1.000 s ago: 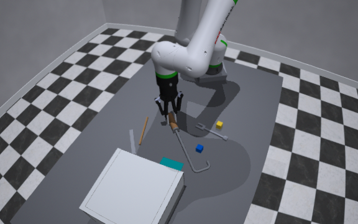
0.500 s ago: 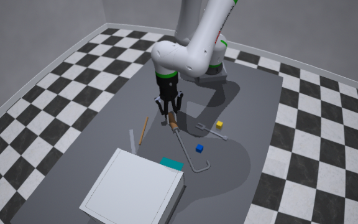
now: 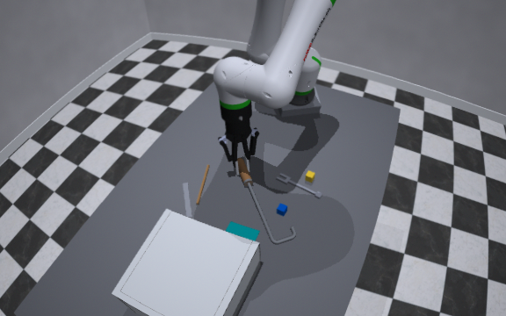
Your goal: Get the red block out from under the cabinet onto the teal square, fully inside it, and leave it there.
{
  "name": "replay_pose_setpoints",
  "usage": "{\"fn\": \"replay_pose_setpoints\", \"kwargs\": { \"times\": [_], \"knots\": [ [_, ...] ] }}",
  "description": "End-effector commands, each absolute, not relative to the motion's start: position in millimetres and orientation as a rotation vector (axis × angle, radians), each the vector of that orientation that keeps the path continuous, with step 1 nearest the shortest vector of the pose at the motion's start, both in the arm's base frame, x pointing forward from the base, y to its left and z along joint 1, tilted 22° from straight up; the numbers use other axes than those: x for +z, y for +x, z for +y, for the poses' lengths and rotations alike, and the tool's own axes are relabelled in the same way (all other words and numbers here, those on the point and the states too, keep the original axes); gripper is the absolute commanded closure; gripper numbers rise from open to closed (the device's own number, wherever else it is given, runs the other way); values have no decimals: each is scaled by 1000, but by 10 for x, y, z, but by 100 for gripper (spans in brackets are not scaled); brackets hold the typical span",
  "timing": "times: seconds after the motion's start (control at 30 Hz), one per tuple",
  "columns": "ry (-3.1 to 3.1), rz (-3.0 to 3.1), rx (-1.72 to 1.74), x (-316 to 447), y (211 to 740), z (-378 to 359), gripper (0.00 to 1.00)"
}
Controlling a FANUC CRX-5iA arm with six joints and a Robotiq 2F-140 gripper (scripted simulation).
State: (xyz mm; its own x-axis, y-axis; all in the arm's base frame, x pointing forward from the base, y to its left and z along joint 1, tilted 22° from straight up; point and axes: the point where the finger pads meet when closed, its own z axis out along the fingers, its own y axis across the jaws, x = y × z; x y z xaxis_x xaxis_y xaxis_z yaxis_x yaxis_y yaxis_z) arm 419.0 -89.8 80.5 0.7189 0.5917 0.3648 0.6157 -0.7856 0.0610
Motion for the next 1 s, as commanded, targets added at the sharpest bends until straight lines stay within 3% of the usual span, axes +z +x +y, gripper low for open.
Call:
{"fn": "replay_pose_setpoints", "kwargs": {
  "times": [0.0, 0.97],
  "knots": [
    [-2861, -964, -569, 803, 4183, -904, 100],
    [-2917, 4, -488, 708, 3969, -1013, 100]
  ]
}}
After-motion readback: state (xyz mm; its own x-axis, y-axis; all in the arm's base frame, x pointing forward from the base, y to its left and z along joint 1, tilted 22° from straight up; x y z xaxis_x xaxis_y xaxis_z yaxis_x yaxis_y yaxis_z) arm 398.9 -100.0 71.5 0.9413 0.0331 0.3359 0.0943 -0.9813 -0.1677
